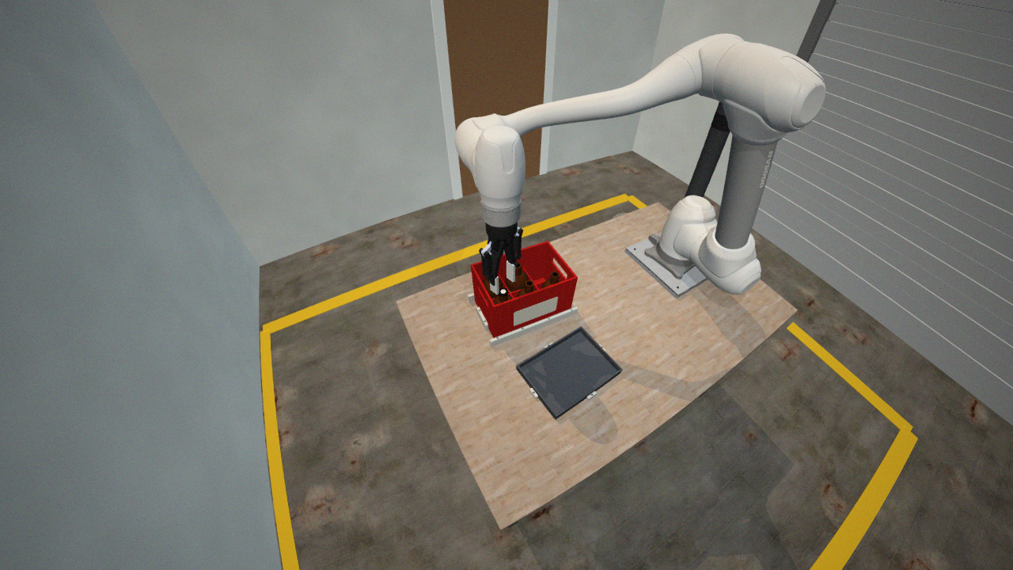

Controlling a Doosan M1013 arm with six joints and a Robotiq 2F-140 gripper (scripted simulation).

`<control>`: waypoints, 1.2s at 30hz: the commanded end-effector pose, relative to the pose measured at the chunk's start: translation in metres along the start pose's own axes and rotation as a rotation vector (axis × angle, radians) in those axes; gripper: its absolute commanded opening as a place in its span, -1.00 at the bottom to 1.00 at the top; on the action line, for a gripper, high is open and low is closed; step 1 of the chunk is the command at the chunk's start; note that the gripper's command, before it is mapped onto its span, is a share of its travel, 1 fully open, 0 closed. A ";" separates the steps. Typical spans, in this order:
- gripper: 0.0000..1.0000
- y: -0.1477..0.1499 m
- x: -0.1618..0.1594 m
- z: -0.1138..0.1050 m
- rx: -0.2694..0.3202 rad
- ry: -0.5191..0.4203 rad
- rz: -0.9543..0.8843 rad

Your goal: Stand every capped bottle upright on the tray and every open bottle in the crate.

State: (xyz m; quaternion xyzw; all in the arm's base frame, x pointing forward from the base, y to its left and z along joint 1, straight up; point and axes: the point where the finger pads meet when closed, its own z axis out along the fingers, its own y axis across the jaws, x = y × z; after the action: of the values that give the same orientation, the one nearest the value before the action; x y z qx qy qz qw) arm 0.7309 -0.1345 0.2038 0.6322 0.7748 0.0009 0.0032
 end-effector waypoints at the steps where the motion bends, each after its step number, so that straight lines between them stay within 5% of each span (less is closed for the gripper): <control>1: -0.24 0.000 0.000 0.000 0.000 0.000 -0.029; 36: -0.24 0.001 0.000 -0.001 0.000 0.001 -0.397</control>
State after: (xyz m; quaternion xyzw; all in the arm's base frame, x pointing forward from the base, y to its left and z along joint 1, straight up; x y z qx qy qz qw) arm 0.7324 -0.1344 0.2048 0.4745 0.8803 0.0003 0.0029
